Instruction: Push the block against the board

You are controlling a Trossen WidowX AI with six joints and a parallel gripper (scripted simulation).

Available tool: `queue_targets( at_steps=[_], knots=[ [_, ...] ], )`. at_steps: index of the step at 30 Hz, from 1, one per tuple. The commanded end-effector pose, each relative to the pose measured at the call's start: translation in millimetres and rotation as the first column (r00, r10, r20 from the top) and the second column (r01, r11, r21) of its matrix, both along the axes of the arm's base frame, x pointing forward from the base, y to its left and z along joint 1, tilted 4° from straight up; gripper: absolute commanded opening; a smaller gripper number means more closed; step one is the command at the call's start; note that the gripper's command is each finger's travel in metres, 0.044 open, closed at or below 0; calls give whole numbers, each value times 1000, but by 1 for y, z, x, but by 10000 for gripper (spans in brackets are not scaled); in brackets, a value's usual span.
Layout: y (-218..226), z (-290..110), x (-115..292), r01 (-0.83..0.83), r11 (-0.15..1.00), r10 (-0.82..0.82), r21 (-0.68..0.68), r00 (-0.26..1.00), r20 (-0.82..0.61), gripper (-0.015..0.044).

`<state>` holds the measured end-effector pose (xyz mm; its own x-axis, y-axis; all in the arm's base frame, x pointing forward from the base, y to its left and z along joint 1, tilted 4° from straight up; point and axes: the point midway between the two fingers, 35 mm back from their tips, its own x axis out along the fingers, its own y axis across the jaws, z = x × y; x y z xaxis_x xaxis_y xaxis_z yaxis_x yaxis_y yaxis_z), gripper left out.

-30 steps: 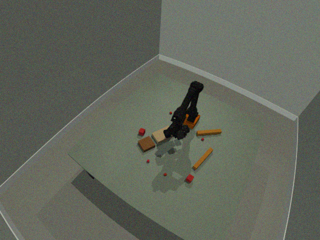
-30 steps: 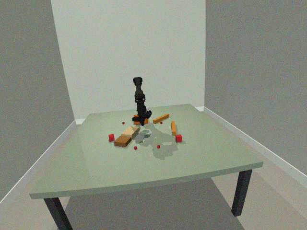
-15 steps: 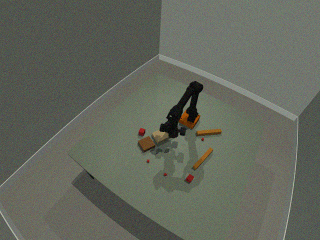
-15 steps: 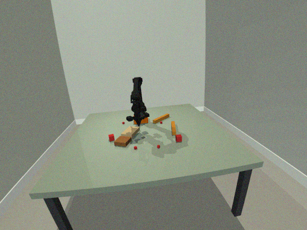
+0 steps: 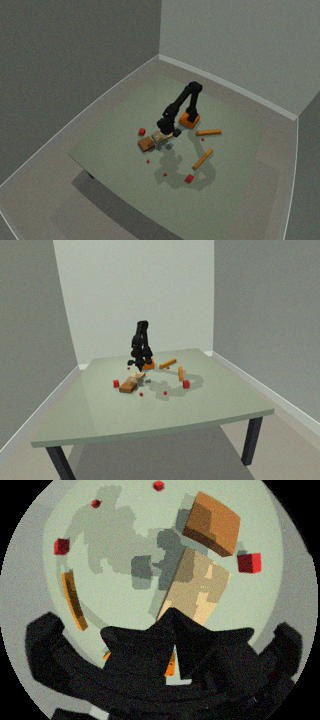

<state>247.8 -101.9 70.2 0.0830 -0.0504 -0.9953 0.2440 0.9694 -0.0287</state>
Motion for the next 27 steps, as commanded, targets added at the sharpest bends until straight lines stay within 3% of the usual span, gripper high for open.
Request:
queue_targets(
  at_steps=[1,13,27],
  knots=[
    [-6,0,-1,116,993,-117,16,993,3,0],
    [-32,1,-9,508,860,-509,50,861,8,0],
    [-61,1,-21,849,521,-852,89,523,-1,0]
  ],
)
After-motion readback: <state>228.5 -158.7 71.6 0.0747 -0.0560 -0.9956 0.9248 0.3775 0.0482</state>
